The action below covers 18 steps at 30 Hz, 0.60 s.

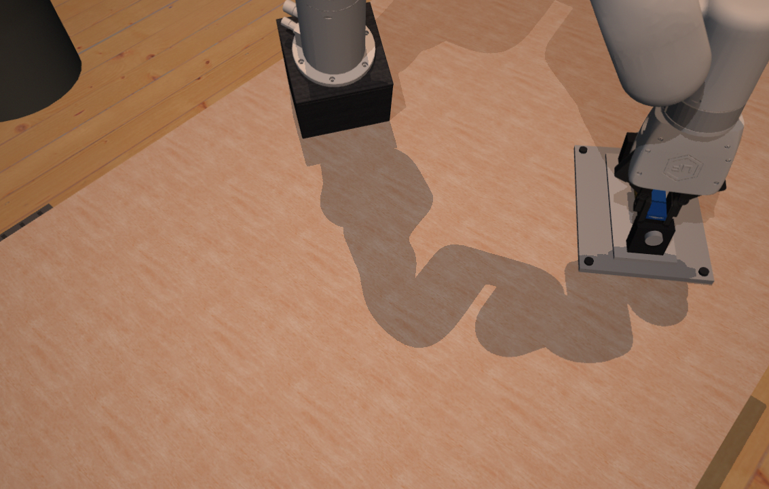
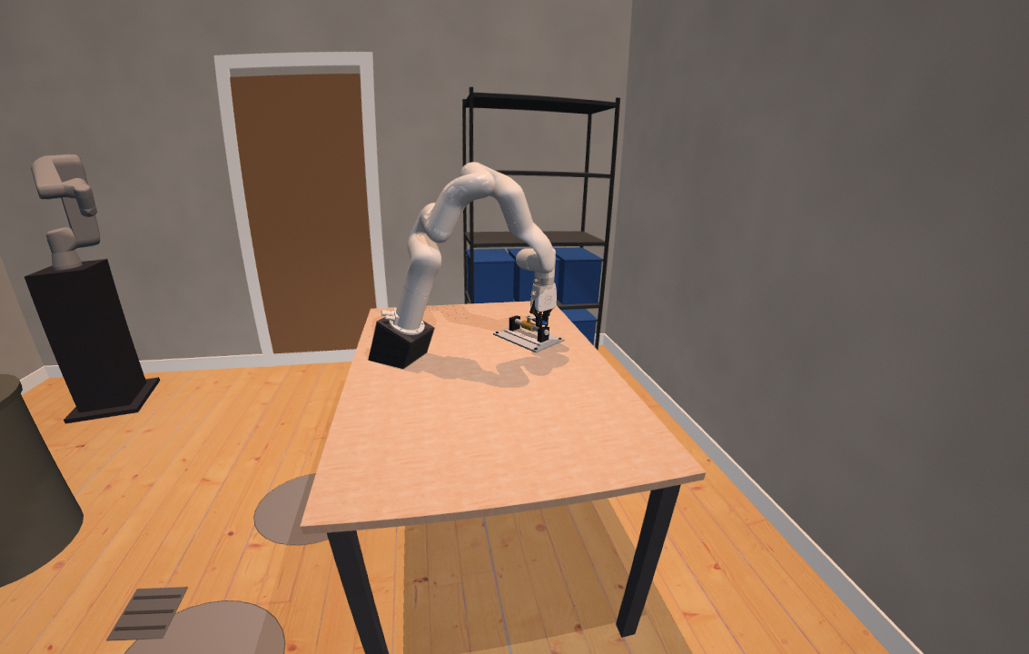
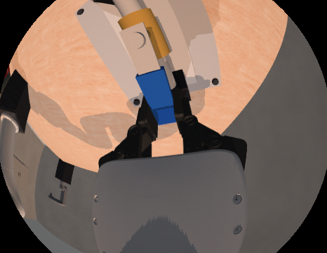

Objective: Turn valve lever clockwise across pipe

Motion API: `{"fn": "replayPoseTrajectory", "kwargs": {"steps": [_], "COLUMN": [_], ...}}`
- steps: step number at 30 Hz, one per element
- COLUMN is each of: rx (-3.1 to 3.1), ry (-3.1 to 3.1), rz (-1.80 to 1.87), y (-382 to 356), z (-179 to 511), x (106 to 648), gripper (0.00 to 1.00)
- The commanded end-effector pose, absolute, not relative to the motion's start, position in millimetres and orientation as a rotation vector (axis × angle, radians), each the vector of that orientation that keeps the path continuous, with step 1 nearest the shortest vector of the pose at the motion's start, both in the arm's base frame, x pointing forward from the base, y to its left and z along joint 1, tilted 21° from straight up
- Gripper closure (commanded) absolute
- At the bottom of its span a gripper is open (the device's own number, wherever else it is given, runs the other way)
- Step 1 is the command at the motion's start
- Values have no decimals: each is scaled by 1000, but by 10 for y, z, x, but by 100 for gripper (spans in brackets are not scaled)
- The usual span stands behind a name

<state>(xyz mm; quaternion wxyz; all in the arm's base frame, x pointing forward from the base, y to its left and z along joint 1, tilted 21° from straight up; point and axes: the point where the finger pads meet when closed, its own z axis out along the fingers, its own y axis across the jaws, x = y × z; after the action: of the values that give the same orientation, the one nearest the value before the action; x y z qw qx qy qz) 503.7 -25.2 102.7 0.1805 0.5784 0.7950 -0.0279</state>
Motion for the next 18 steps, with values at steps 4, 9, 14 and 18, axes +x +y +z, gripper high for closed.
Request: {"fn": "replayPoseTrajectory", "kwargs": {"steps": [4, 9, 14, 18], "rx": [1681, 1710, 1757, 1763], "ry": [2208, 2186, 2146, 2142], "rz": [-66, -59, -47, -46], "y": [-260, -266, -274, -275], "z": [1035, 1031, 1025, 1024], "x": [5014, 4996, 4964, 4961], "gripper": [100, 100, 100, 100]}}
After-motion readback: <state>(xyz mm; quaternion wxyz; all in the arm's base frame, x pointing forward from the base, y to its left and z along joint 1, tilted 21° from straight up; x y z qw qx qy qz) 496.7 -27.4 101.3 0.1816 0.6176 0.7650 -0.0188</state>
